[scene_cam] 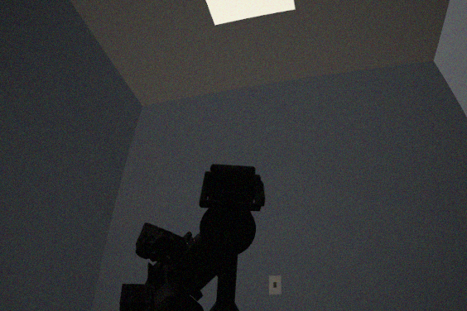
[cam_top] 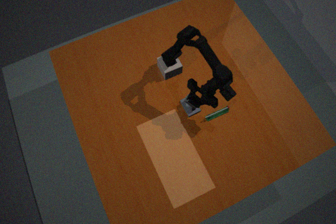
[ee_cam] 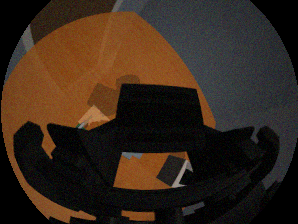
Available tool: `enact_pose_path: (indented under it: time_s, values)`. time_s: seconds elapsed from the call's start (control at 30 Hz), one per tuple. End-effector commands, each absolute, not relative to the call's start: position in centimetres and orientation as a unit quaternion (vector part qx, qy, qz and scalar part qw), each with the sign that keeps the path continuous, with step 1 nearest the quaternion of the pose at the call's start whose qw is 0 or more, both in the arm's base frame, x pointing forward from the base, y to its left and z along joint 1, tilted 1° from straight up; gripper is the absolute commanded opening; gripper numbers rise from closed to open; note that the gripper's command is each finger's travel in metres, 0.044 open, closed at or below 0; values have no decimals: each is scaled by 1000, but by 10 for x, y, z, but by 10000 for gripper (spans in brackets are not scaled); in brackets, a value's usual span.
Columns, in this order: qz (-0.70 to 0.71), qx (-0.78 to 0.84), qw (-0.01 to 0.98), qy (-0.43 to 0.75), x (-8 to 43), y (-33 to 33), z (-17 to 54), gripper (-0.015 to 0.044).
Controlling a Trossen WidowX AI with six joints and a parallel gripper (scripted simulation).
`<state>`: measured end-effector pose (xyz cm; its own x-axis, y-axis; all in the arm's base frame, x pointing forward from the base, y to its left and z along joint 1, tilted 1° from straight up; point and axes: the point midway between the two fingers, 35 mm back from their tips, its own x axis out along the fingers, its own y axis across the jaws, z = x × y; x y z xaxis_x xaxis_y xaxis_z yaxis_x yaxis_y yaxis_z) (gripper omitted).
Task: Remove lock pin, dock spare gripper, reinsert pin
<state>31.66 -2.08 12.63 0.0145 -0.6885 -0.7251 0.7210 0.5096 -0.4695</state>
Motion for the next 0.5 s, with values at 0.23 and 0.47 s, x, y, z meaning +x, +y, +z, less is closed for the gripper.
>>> enact_pose_path:
  time_s: [0.23, 0.47]
  values:
    - [-542, 103, 721, 420, 304, -15, 135, 0]
    - [-567, 161, 718, 371, 295, -10, 136, 0]
